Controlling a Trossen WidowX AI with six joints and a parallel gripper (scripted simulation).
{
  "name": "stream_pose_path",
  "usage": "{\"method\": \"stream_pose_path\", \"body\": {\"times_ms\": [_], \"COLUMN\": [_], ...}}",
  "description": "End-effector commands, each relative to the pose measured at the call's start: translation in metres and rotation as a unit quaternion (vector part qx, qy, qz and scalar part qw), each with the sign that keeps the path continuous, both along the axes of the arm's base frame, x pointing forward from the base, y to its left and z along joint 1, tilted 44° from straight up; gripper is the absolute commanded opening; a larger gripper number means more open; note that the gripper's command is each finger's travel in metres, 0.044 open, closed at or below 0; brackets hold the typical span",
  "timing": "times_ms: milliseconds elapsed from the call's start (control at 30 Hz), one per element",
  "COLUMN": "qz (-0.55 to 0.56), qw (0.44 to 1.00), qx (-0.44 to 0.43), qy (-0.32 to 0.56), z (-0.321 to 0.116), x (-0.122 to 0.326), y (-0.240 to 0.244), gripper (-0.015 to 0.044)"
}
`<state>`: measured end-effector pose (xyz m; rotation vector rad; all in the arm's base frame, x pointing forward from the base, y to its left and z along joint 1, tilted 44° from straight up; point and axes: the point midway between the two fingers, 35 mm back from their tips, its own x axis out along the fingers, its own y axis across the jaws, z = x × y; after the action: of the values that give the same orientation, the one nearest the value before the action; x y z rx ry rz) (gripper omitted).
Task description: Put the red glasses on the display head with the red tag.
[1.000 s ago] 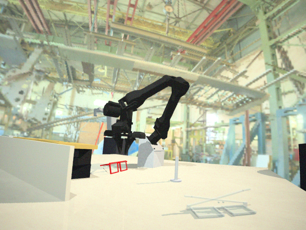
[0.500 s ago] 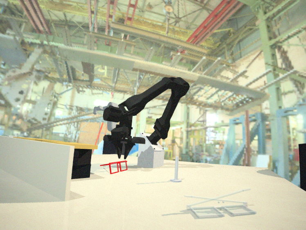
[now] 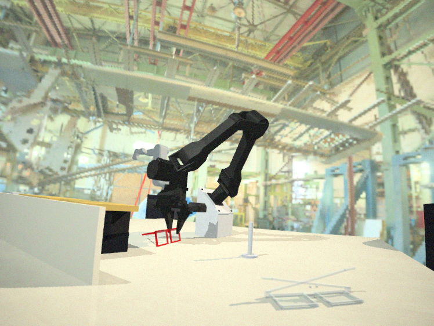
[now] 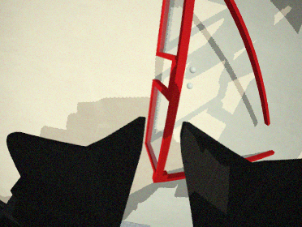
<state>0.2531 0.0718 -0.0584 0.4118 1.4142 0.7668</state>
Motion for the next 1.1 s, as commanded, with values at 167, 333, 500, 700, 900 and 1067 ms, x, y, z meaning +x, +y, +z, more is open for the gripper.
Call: {"method": "stream_pose_path", "body": {"times_ms": [167, 333, 500, 700, 900, 1067], "qz": [-0.001, -0.001, -0.001, -0.002, -0.002, -0.002], "qw": [1.000, 1.000, 1.000, 1.000, 1.000, 1.000], "qx": [0.005, 0.005, 0.005, 0.002, 0.002, 0.002], "qy": [0.007, 0.007, 0.007, 0.007, 0.007, 0.007], "z": [-0.0067, -0.0071, -0.0089, -0.0076, -0.0076, -0.0076], "x": [-0.0052, -0.0050, -0.0045, -0.0044, -0.0044, -0.0044], "y": [0.0077, 0.0073, 0.0055, 0.0053, 0.0053, 0.0053], "gripper": [0.0120, 0.0120, 0.0120, 0.0093, 0.0053, 0.0020]}}
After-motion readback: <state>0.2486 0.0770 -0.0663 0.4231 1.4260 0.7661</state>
